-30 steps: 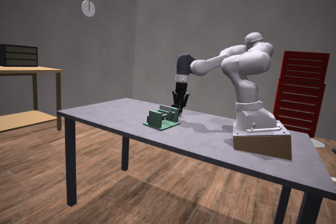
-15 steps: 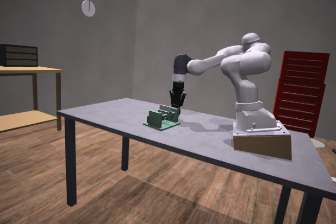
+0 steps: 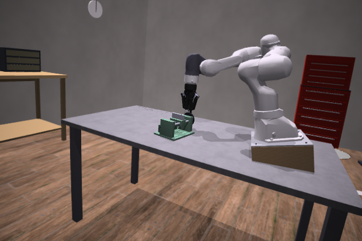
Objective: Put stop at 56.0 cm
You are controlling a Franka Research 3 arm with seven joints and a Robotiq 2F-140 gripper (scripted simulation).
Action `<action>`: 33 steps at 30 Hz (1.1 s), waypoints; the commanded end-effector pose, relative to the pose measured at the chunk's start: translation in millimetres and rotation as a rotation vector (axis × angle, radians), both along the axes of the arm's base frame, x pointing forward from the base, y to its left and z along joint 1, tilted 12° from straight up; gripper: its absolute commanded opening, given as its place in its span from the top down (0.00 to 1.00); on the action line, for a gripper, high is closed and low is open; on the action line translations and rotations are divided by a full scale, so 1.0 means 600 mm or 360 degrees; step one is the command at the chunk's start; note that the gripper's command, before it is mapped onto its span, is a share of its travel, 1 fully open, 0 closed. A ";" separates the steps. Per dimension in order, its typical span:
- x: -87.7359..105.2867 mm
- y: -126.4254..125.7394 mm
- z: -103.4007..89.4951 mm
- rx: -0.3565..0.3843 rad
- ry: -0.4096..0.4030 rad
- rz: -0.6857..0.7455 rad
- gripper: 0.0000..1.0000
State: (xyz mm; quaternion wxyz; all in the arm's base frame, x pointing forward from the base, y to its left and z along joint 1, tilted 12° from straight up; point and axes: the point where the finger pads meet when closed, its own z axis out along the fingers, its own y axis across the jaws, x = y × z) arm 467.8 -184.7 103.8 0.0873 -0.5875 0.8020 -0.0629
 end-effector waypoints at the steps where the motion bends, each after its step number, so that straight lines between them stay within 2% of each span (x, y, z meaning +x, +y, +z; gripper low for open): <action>1: -0.005 0.001 0.015 0.0004 0.0005 0.0008 0.96; 17: -0.046 0.012 0.041 0.0004 0.0005 0.0008 0.96; 25: -0.064 0.017 0.038 0.0004 0.0005 0.0008 0.96; 33: -0.085 0.025 0.022 0.0004 0.0005 0.0008 0.96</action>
